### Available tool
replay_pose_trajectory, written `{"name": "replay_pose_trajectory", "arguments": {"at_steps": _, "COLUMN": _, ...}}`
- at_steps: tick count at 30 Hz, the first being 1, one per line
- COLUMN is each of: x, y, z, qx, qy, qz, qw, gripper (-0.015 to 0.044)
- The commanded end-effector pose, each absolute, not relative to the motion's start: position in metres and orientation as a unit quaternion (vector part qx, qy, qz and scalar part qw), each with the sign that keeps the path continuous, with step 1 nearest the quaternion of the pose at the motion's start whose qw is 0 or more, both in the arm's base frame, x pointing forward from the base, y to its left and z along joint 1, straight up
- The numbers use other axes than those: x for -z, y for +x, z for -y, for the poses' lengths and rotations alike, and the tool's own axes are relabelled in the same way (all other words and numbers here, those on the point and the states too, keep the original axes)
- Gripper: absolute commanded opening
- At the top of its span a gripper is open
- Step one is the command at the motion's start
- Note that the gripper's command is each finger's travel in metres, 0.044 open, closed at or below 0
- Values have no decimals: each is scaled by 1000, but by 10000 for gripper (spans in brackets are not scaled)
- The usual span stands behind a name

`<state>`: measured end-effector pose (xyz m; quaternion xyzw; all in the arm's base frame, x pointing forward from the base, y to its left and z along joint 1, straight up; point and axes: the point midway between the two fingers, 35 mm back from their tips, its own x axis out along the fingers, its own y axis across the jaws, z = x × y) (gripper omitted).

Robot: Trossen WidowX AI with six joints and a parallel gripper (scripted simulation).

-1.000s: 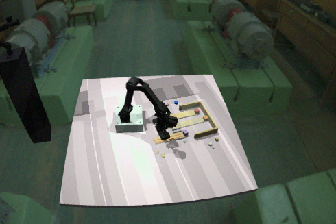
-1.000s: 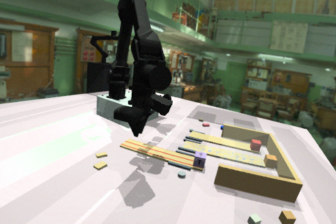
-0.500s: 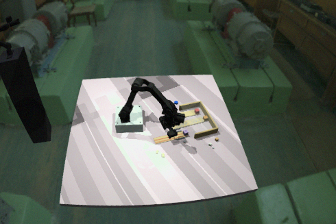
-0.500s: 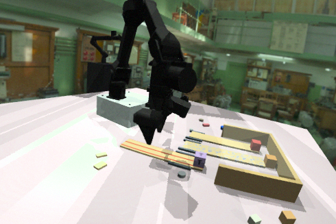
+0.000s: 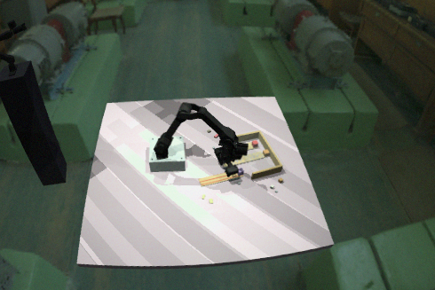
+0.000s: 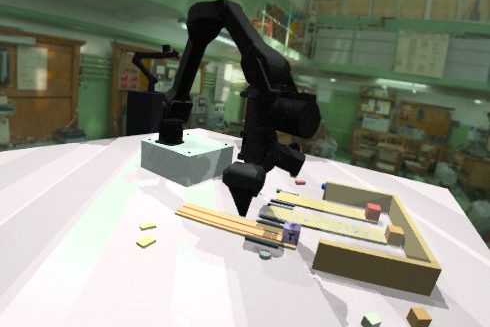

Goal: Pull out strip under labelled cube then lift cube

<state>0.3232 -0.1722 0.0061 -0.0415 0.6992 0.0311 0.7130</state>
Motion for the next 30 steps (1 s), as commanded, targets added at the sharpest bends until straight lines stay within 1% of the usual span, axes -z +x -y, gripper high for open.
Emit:
{"name": "replay_pose_trajectory", "arguments": {"at_steps": 1, "x": -10, "y": 338, "z": 173, "qx": -28, "qy": -43, "qz": -697, "qw": 715, "gripper": 440}}
{"name": "replay_pose_trajectory", "arguments": {"at_steps": 26, "x": -28, "y": 414, "z": 178, "qx": -28, "qy": -43, "qz": -695, "qw": 717, "gripper": 440}}
{"name": "replay_pose_trajectory", "arguments": {"at_steps": 30, "x": -24, "y": 414, "z": 178, "qx": -28, "qy": -43, "qz": -695, "qw": 717, "gripper": 335}}
